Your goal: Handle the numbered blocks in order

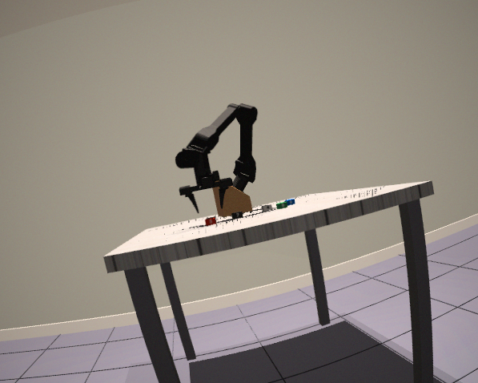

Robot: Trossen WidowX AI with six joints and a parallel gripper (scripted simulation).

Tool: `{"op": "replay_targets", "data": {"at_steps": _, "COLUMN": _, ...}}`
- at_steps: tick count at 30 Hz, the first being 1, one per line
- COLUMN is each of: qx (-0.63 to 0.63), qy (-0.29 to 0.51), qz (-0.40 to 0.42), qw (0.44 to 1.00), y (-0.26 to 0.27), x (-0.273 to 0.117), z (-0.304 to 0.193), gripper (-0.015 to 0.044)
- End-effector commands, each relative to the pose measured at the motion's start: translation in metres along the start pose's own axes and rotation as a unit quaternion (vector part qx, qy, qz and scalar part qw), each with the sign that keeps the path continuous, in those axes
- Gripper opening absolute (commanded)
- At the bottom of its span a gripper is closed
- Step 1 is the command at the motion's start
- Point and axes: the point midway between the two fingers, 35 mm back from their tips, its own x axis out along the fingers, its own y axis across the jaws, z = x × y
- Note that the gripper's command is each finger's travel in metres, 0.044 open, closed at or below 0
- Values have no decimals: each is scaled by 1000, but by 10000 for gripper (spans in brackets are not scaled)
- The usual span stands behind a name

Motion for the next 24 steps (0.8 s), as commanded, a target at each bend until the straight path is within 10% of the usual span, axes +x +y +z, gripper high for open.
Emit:
{"op": "replay_targets", "data": {"at_steps": 1, "qx": 4, "qy": 4, "qz": 6, "qw": 1000, "y": 2, "x": 12, "z": -2, "gripper": 400}}
{"op": "replay_targets", "data": {"at_steps": 17, "qx": 4, "qy": 3, "qz": 7, "qw": 1000, "y": 2, "x": 33, "z": -3, "gripper": 400}}
{"op": "replay_targets", "data": {"at_steps": 24, "qx": 4, "qy": 3, "qz": 7, "qw": 1000, "y": 2, "x": 33, "z": -3, "gripper": 216}}
